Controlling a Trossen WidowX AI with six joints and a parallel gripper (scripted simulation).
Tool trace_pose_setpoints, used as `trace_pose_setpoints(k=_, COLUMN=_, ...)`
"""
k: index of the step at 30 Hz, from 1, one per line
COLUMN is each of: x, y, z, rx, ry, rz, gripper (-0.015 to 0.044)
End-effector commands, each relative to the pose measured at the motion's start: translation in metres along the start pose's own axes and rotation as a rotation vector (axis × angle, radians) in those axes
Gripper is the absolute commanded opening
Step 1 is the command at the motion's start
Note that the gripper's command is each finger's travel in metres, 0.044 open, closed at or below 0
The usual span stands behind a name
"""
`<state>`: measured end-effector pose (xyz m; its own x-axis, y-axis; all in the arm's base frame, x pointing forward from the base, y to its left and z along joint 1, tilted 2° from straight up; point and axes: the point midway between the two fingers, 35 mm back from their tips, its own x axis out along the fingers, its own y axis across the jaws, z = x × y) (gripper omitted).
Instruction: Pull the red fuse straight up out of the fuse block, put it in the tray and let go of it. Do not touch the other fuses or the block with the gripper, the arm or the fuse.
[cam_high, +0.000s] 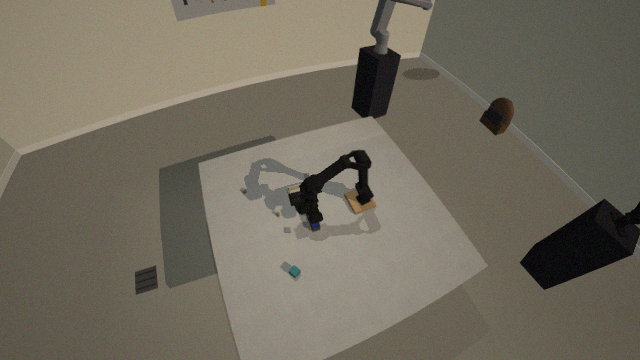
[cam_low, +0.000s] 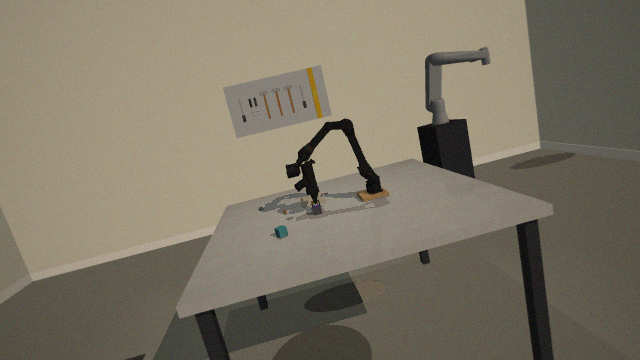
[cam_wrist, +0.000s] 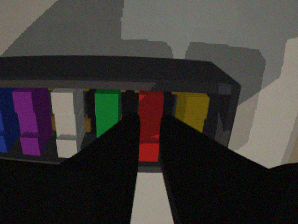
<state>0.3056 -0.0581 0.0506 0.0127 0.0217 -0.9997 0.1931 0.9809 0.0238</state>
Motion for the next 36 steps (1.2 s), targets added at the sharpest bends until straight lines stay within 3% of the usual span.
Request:
trace_pose_setpoints(k=1, x=0.0, y=0.0, z=0.0, rx=0.0, ry=-0.001, rz=0.0, gripper=0.0)
trace_pose_setpoints(k=36, x=-0.015, y=0.0, z=0.001, rx=0.0, ry=0.0, rz=-0.001, gripper=0.0)
